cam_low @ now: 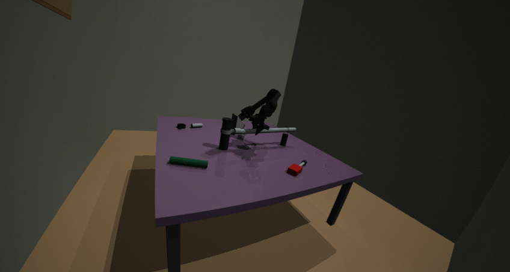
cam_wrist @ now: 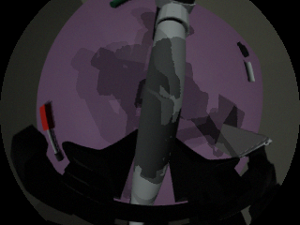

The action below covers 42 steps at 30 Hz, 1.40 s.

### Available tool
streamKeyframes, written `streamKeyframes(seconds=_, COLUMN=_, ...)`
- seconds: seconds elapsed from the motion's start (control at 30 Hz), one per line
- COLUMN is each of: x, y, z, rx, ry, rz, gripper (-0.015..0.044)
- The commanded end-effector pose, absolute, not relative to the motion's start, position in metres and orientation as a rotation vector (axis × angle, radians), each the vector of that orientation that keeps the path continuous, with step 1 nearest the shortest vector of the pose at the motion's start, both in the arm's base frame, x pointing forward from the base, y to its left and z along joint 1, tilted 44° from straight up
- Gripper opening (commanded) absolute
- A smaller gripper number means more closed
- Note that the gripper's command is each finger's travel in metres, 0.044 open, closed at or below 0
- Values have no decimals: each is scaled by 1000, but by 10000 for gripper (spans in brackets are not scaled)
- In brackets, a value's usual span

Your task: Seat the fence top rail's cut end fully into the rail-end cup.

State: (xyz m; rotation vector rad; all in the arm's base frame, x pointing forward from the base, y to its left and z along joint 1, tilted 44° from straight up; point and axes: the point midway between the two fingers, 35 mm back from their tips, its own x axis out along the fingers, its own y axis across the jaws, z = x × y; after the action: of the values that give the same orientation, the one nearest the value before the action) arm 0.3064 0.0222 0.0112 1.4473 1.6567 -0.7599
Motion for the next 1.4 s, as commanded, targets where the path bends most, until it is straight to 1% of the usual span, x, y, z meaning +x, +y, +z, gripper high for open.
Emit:
streamKeyframes(seconds=0.0, x=306, y=20, z=11, rx=1446, ry=1653, rz=-767, gripper=0)
streamKeyframes(seconds=1.37, x=305, y=16, z=11, rx=1443, ry=1648, rz=-774, gripper=0)
